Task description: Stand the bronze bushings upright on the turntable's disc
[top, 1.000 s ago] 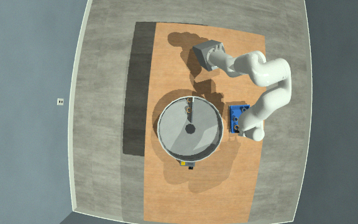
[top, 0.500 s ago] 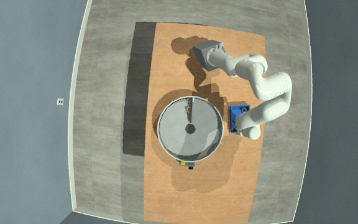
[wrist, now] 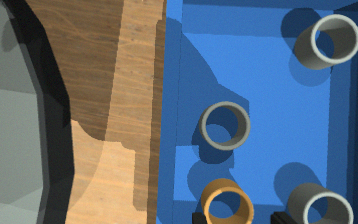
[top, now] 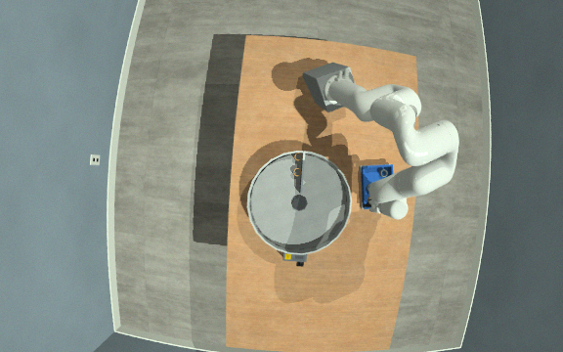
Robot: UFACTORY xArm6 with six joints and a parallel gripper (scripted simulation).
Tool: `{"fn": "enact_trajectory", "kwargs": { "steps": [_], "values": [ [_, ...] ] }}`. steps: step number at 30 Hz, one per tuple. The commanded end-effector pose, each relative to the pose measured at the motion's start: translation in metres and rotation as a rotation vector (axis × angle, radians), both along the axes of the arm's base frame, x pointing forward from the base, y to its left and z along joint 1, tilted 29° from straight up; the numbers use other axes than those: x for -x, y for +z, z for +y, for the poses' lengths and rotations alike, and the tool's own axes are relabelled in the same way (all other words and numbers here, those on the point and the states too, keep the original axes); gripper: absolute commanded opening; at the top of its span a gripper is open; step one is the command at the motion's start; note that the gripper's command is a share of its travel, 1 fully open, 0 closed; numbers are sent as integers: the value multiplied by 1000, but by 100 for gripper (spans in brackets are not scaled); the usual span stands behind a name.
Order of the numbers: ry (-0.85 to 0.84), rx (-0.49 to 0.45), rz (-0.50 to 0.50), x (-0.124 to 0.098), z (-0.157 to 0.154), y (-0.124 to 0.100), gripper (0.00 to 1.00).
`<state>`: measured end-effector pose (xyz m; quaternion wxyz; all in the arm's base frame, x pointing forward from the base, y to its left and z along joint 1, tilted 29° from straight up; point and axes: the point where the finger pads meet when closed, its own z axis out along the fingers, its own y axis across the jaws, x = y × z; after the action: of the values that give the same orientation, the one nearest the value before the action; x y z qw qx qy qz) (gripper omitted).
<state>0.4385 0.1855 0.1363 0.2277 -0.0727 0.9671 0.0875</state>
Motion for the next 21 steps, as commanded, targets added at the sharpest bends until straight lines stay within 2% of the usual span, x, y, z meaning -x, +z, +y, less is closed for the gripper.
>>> {"fn": "enact_trajectory", "kwargs": {
  "steps": [1, 21],
  "values": [
    [0, -1, -2, -1, 0, 1, 41],
    [0, -1, -2, -9, 4, -16, 41]
  ]
}}
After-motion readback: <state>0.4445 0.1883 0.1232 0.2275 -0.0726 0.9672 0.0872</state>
